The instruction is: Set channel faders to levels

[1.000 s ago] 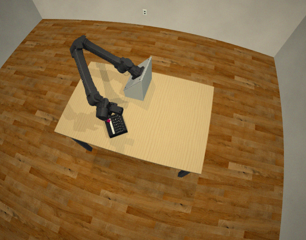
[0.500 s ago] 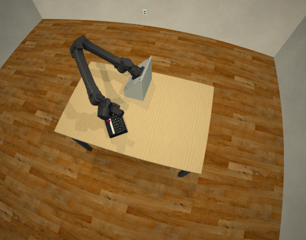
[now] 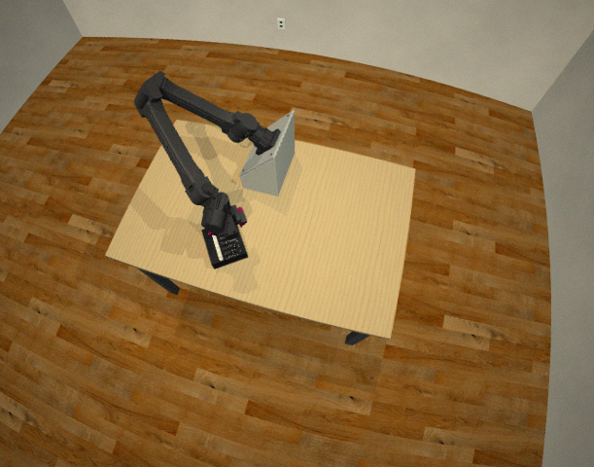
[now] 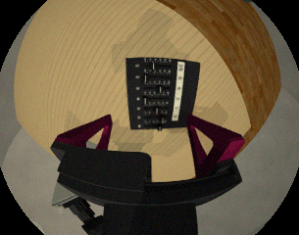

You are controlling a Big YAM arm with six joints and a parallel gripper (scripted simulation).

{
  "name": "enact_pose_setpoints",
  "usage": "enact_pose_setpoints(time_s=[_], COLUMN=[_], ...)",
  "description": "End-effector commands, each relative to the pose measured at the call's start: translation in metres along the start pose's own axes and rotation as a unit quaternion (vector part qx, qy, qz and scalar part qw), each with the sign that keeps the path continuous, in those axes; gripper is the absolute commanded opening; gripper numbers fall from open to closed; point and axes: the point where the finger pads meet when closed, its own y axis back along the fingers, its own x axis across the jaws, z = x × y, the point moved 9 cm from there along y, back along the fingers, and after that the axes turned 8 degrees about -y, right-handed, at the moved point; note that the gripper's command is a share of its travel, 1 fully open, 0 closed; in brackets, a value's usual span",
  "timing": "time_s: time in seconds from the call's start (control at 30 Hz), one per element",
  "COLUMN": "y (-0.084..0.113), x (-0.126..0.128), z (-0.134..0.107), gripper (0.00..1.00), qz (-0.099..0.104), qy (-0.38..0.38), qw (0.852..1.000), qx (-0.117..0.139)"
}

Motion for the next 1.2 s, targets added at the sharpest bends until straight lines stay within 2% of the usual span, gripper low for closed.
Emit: enact_pose_setpoints(time_s=[0.0,0.03,0.07,0.17,0.33,0.4,0.43,0.63,0.9,0.97,1.0,1.17], y=[-0.015,-0.017,-0.015,-0.021,-0.029,-0.029,-0.03,-0.034,-0.035,-0.035,-0.035,-0.035], x=[0.016,0.02,0.012,0.021,0.033,0.033,0.035,0.041,0.041,0.041,0.041,0.041], z=[-0.009,-0.01,0.002,-0.001,-0.007,-0.007,-0.008,-0.011,-0.007,-0.007,-0.006,-0.006], gripper=[1.0,1.0,1.0,1.0,1.0,1.0,1.0,1.0,1.0,1.0,1.0,1.0], qz=[-0.008,-0.011,-0.013,-0.016,-0.022,-0.022,-0.024,-0.029,-0.036,-0.036,-0.038,-0.037], qy=[-0.139,-0.166,-0.192,-0.258,-0.375,-0.375,-0.429,-0.554,-0.697,-0.697,-0.717,-0.717], qw=[0.99,0.986,0.981,0.966,0.926,0.926,0.903,0.832,0.716,0.716,0.696,0.696], qx=[0.01,0.007,0.0,-0.005,-0.018,-0.018,-0.02,-0.028,-0.016,-0.016,-0.011,-0.01])
